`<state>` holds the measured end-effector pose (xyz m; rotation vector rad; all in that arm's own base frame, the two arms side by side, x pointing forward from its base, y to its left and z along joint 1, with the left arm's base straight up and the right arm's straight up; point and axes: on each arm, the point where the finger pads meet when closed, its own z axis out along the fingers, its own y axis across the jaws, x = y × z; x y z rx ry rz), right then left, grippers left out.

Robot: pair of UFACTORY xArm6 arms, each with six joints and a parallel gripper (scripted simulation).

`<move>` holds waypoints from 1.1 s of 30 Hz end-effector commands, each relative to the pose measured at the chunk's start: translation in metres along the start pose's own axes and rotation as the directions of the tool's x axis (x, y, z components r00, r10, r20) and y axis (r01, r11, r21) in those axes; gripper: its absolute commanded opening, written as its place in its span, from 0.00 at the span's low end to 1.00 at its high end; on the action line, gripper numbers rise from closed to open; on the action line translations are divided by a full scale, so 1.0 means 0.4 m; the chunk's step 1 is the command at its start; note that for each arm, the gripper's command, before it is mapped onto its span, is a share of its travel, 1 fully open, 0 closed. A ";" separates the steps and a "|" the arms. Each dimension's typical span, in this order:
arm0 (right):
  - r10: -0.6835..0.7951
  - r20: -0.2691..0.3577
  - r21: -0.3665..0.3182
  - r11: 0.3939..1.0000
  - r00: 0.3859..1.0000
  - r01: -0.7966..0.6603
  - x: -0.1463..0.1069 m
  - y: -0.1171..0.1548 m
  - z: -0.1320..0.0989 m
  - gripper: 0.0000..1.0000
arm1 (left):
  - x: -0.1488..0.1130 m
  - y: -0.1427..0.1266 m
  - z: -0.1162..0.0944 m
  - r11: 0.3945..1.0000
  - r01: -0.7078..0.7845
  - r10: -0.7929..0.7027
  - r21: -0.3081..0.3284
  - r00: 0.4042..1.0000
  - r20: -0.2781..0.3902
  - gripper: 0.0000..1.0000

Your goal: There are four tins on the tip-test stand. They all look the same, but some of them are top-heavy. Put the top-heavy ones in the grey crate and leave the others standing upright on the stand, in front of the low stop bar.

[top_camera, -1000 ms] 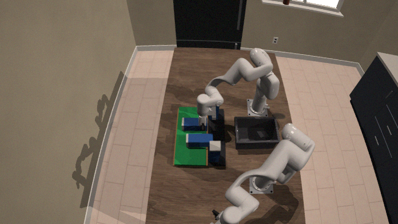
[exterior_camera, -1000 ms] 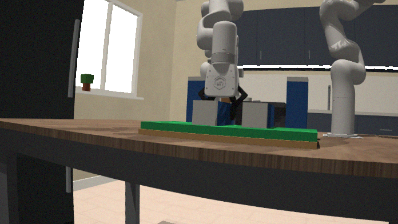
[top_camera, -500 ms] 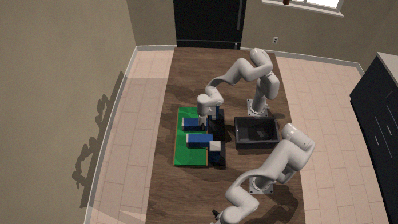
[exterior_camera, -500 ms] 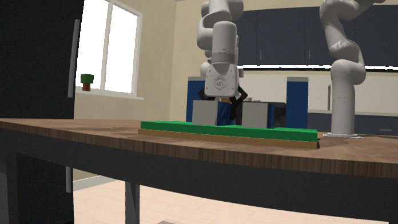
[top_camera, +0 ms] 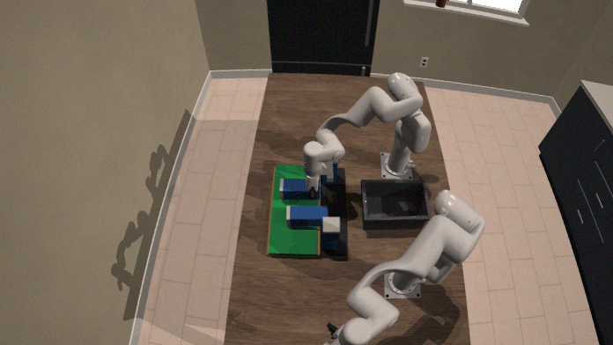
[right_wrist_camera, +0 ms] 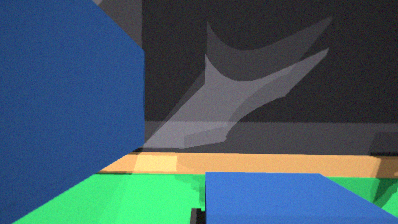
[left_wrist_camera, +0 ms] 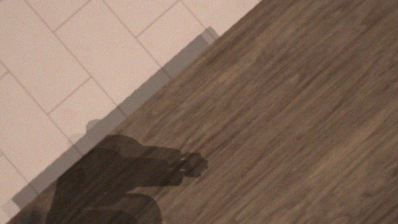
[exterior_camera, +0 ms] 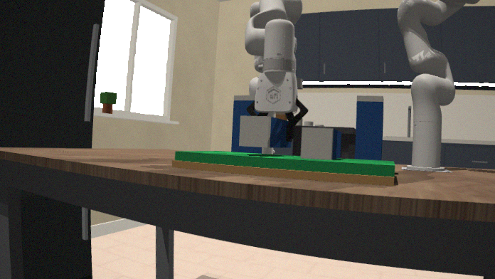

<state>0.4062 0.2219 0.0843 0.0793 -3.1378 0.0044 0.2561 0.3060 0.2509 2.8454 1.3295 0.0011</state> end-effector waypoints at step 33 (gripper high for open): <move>0.000 0.005 -0.002 1.000 1.000 0.000 -0.004 0.002 -0.005 0.74 | 0.002 0.000 -0.004 1.000 0.000 0.000 0.000 1.000 -0.004 1.00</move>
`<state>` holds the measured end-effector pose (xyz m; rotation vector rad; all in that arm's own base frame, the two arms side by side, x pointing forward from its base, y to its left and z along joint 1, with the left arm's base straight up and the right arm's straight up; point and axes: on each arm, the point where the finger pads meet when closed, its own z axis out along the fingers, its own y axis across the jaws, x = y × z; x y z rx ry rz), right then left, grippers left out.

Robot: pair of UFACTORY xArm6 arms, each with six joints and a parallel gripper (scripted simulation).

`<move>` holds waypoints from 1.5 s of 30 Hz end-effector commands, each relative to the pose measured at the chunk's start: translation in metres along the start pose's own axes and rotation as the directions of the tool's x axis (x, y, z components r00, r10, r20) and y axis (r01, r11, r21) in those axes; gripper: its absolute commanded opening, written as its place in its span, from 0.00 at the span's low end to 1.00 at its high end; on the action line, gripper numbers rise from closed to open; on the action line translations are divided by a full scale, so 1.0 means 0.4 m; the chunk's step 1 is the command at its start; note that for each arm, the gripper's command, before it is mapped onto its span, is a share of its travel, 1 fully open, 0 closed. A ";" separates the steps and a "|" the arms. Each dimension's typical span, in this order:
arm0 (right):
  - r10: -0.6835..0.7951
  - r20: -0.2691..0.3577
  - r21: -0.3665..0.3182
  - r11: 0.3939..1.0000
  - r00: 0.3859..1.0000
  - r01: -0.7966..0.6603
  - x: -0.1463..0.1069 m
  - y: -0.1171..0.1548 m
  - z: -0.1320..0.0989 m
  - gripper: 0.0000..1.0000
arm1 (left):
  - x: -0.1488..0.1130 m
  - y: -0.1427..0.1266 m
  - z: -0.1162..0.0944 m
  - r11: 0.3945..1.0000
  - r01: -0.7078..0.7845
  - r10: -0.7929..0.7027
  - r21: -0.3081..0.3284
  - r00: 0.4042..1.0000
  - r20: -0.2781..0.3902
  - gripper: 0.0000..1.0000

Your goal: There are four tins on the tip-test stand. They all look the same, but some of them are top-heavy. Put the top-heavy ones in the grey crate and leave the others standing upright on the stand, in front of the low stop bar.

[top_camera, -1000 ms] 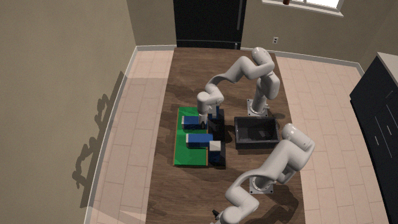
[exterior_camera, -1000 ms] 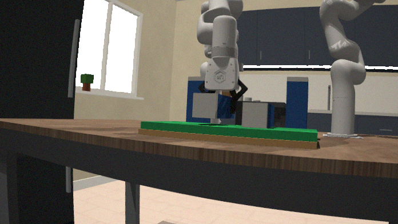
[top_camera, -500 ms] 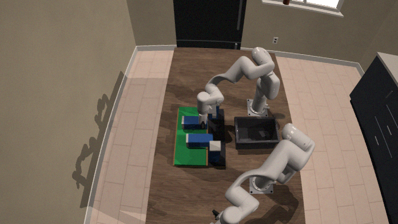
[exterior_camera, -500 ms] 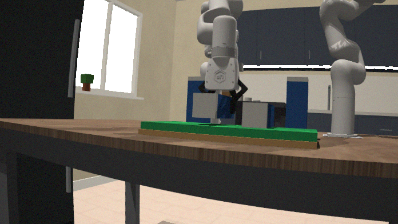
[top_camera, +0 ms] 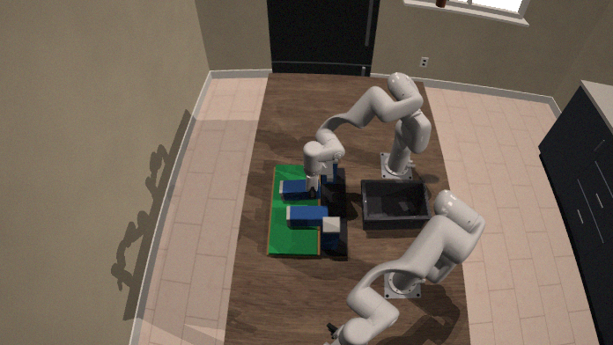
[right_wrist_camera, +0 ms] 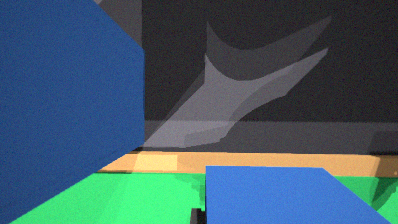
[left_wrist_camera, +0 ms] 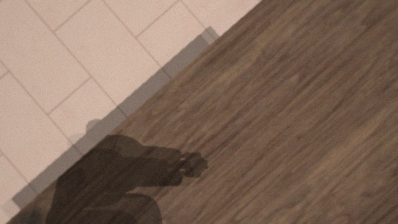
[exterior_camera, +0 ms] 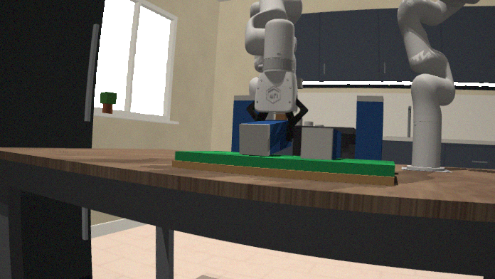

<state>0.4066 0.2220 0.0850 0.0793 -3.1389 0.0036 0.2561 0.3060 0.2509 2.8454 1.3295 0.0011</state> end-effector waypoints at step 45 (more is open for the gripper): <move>-0.001 0.005 -0.002 1.000 1.000 0.001 -0.004 0.002 -0.017 0.74 | 0.002 0.000 -0.004 1.000 0.000 0.000 0.000 1.000 -0.004 1.00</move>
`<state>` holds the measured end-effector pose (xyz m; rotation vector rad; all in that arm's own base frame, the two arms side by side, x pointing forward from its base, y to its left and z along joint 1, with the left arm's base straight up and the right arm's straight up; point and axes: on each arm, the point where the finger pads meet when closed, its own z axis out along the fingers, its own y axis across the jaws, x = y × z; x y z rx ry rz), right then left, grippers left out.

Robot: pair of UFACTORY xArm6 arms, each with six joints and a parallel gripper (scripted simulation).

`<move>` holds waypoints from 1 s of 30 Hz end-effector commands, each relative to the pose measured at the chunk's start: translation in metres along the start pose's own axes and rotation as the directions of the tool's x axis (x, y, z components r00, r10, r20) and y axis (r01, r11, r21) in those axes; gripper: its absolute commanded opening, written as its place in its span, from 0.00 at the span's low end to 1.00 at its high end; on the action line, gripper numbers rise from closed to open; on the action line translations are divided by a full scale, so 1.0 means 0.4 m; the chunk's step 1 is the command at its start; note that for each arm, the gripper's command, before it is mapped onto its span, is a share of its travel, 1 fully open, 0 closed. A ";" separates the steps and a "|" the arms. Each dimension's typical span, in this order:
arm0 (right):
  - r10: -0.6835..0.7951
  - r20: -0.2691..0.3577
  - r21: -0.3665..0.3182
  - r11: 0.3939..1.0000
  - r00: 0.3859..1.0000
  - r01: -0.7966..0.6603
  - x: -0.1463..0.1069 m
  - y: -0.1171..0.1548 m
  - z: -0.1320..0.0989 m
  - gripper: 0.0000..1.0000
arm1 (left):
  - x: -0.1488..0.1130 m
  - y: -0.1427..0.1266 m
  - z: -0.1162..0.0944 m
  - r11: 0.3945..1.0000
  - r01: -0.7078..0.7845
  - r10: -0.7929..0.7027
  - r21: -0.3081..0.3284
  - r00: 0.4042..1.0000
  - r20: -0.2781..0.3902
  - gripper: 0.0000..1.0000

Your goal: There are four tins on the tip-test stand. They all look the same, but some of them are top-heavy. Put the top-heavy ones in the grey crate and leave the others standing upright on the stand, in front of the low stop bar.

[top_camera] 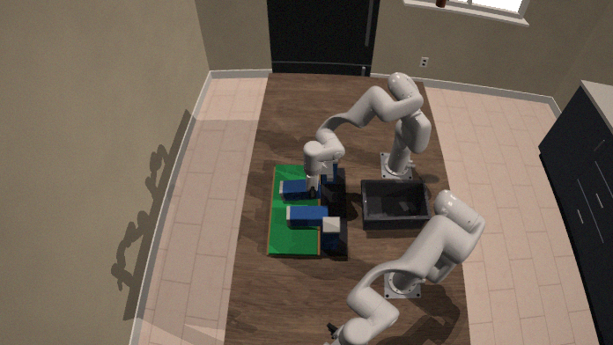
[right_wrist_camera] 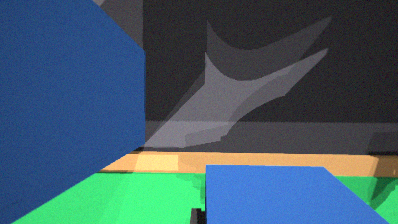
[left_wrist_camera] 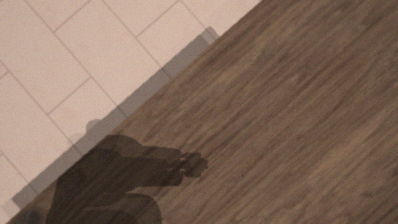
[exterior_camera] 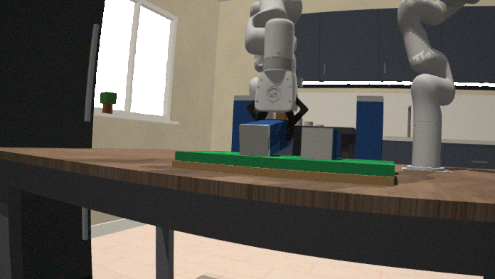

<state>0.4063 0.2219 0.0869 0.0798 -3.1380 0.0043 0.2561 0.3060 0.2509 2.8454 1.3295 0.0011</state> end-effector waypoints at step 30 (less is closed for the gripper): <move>0.000 0.006 -0.003 1.000 1.000 0.000 -0.004 0.002 -0.050 0.74 | 0.002 0.000 -0.004 1.000 0.000 0.000 0.000 1.000 -0.004 1.00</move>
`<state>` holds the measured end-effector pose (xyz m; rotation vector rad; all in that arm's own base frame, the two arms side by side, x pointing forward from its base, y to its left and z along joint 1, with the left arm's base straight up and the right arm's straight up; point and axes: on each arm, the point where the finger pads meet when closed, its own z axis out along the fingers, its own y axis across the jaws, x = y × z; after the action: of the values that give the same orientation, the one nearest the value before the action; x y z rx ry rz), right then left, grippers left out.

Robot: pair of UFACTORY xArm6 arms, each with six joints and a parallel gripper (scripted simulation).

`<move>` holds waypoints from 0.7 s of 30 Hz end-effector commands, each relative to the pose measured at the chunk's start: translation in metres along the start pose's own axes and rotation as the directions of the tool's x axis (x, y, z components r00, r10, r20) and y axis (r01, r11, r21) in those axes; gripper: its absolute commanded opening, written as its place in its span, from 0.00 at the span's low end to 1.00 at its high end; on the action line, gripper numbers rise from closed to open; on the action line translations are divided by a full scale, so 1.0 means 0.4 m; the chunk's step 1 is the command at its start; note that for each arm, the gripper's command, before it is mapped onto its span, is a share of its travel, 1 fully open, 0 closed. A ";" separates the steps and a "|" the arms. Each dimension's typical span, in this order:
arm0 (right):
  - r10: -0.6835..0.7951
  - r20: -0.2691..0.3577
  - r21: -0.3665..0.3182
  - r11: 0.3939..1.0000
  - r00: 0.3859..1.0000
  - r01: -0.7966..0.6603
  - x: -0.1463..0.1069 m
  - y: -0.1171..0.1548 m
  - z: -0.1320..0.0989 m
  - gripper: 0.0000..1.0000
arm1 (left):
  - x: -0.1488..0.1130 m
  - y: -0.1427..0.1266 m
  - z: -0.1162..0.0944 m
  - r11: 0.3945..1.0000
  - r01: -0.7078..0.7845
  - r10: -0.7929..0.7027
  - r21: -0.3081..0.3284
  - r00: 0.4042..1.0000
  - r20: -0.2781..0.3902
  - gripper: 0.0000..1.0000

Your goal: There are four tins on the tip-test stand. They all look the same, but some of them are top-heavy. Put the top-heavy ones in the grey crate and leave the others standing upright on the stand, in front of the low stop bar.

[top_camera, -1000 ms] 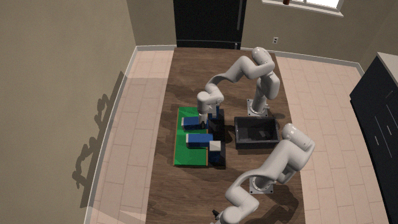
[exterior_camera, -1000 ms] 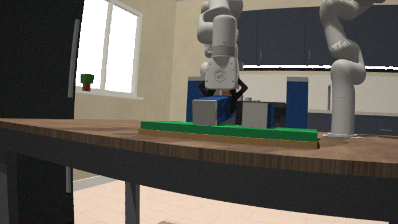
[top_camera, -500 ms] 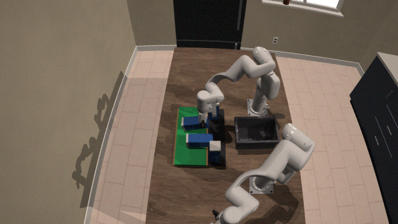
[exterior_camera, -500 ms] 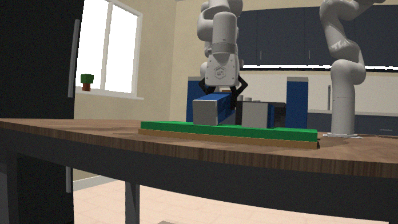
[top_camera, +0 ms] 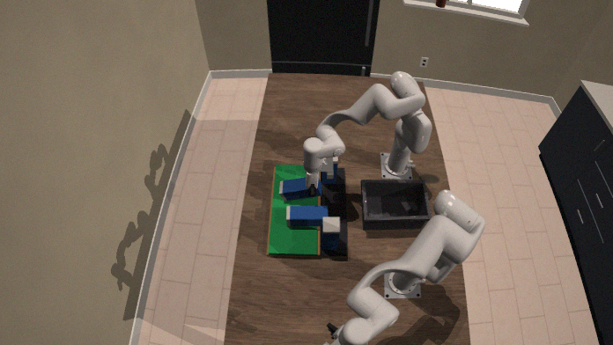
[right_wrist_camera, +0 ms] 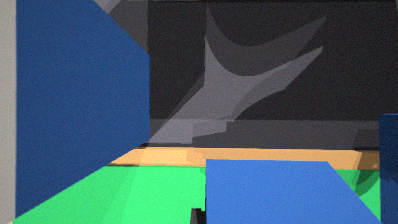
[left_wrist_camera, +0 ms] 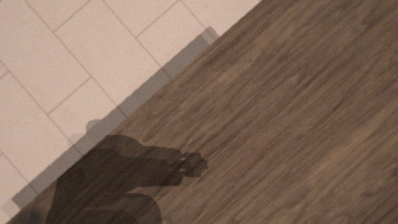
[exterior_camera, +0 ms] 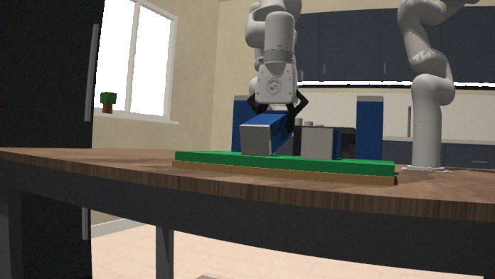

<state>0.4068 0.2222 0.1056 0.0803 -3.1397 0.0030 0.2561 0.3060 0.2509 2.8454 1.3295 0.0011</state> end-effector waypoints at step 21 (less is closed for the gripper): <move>0.000 0.004 -0.002 1.000 1.000 0.000 -0.003 0.002 -0.034 0.74 | 0.002 0.000 -0.004 1.000 0.000 0.000 0.000 1.000 -0.004 1.00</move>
<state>0.4065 0.2220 0.1149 0.0798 -3.1385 0.0039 0.2561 0.3060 0.2509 2.8454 1.3295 0.0011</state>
